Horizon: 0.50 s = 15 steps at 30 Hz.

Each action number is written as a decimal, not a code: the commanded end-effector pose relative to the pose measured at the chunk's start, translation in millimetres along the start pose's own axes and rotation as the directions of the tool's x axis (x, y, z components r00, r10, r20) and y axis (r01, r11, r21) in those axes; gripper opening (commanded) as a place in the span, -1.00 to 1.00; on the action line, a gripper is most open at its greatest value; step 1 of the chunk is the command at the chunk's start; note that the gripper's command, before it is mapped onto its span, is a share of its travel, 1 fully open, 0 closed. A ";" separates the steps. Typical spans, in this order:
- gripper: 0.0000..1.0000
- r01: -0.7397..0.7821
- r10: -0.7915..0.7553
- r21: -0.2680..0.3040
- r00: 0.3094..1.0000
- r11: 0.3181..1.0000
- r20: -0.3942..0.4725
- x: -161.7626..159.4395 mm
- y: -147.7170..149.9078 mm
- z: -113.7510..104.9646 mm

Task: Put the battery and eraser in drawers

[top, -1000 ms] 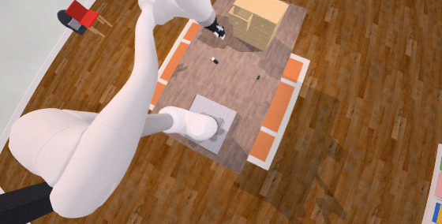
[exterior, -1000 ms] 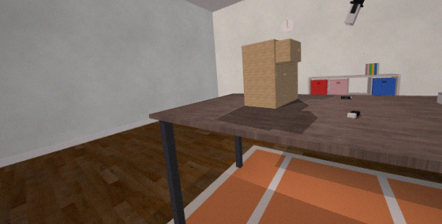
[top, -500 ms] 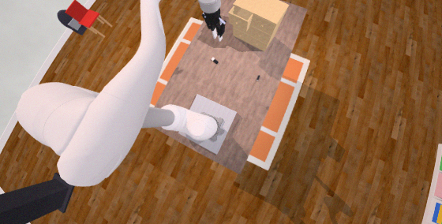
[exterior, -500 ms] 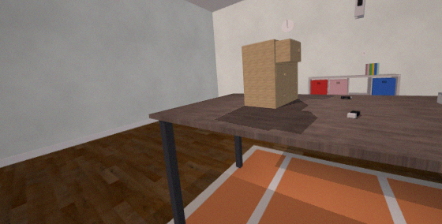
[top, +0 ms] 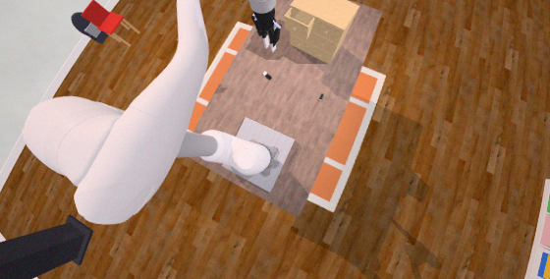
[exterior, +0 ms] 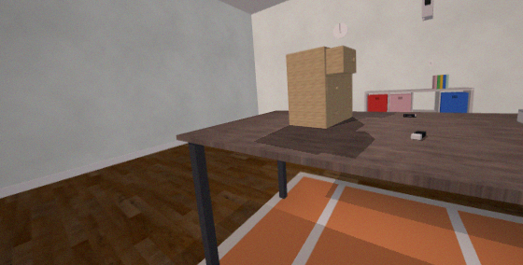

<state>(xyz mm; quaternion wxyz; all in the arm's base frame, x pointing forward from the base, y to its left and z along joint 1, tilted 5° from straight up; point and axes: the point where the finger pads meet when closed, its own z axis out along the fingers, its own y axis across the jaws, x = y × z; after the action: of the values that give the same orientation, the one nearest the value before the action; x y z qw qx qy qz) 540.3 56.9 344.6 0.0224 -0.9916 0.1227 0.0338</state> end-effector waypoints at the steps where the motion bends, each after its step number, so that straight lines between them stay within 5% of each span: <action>1: -0.60 0.000 0.000 0.000 1.000 1.000 0.000 0.0 0.0 -0.1; 13: -0.60 0.025 -0.025 0.000 1.000 1.000 0.000 1.5 -1.8 5.4; 15: -0.60 0.101 -0.101 0.001 0.995 0.995 0.000 5.9 -7.3 21.6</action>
<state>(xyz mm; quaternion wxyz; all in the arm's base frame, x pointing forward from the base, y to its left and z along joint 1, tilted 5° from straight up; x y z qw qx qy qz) 542.4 59.2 337.6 0.0230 -0.9935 0.1067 0.0335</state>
